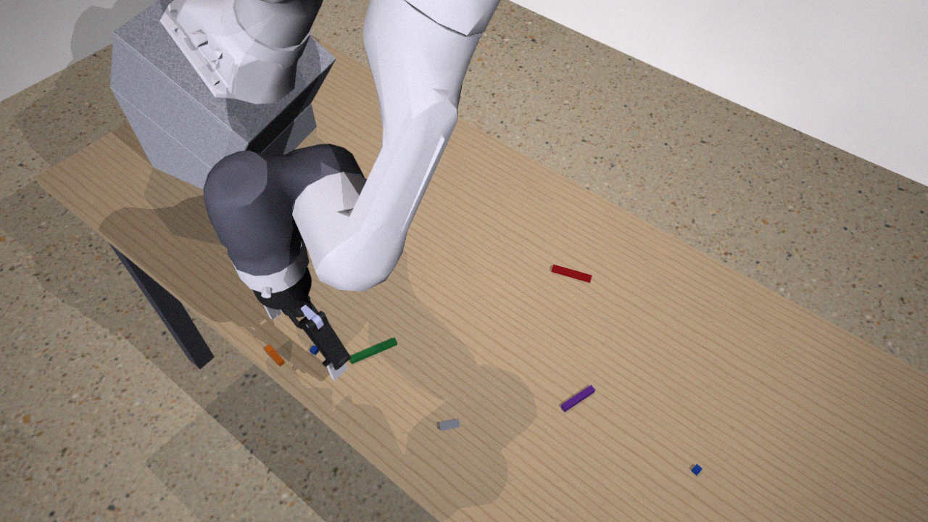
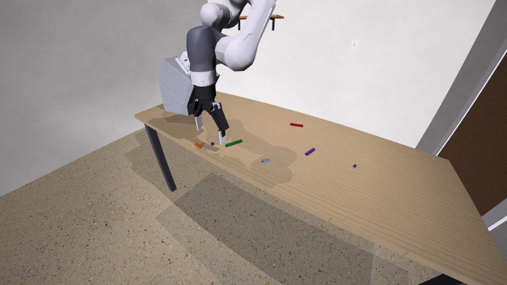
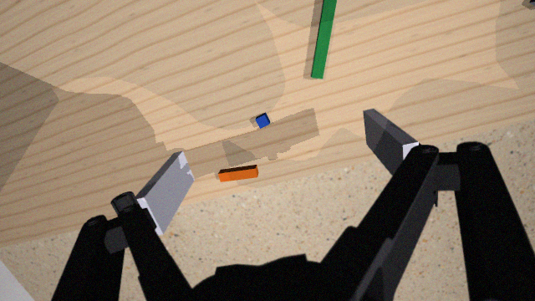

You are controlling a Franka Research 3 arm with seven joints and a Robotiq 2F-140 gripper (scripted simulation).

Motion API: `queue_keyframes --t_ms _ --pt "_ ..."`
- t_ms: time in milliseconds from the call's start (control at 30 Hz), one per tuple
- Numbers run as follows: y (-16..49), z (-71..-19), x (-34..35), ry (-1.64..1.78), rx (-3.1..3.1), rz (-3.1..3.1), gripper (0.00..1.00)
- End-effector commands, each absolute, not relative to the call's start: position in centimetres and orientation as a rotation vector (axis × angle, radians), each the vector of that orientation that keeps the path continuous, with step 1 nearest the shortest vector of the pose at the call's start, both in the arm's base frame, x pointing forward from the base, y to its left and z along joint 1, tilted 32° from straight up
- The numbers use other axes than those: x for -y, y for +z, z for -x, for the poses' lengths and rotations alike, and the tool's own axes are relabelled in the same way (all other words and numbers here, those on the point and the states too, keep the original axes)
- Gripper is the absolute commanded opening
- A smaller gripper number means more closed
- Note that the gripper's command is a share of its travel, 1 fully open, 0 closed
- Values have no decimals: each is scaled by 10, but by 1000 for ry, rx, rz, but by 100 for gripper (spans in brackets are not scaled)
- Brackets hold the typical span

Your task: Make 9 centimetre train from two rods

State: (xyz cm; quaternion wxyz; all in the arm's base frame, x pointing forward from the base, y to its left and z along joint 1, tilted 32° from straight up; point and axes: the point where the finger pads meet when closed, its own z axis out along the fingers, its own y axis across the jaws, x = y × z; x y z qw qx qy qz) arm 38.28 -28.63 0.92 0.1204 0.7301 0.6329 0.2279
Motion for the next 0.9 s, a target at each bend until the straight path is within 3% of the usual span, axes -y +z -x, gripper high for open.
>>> queue_keyframes --t_ms 0,867 --pt "11 -386 286 632 -1988 -1943 100" --pt "19 -401 282 521 -2303 -1452 100"
